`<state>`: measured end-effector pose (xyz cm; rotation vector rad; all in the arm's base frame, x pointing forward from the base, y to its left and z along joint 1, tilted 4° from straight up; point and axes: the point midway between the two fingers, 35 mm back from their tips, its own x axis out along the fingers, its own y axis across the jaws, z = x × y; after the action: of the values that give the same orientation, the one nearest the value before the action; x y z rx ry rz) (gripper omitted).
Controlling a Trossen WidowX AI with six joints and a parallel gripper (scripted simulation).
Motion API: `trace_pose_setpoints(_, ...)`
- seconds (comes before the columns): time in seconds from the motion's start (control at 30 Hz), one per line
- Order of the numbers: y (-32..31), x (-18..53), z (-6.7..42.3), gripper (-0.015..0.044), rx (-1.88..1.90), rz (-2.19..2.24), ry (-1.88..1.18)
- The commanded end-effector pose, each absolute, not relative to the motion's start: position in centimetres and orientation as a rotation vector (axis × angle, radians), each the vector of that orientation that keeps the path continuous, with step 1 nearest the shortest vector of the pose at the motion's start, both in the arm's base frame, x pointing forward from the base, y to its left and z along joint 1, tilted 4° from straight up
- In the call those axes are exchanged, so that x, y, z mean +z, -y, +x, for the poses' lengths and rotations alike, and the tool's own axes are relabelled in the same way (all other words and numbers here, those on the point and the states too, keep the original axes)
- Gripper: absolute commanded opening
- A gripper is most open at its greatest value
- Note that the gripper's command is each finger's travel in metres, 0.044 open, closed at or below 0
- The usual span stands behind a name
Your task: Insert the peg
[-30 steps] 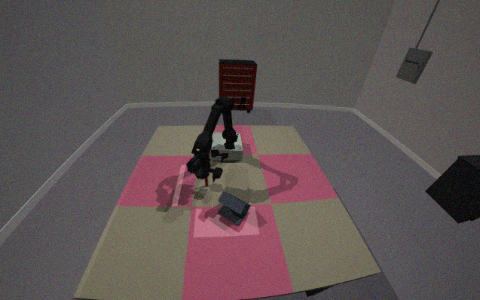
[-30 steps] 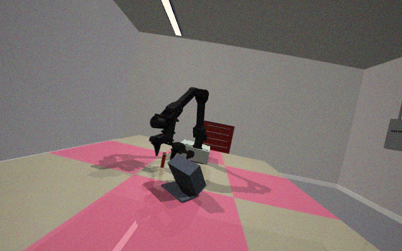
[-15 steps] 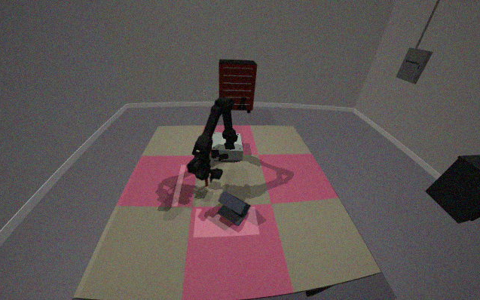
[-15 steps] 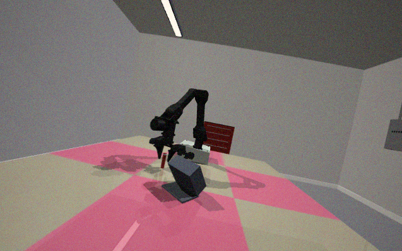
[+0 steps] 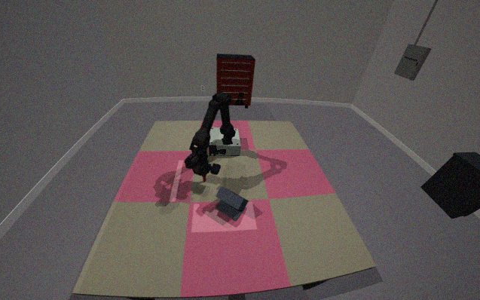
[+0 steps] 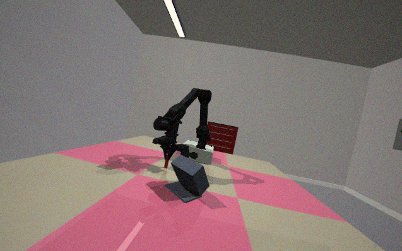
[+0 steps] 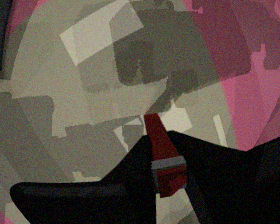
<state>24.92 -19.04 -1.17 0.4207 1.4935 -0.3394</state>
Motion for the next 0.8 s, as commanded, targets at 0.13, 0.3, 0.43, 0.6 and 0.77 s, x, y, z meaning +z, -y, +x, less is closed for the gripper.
trace_pose_setpoints(0.13,19.0,-1.1,24.9,0.0000,-0.339,0.421,-1.494)
trace_pose_setpoints(0.3,19.2,0.5,25.0,0.0000,-0.340,0.421,-1.495)
trace_pose_setpoints(0.43,19.4,2.7,25.0,0.0000,-0.342,0.422,-1.496)
trace_pose_setpoints(0.6,19.5,5.1,24.9,0.0000,-0.343,0.422,-1.497)
trace_pose_setpoints(0.77,19.6,6.8,25.0,0.0000,-0.344,0.422,-1.498)
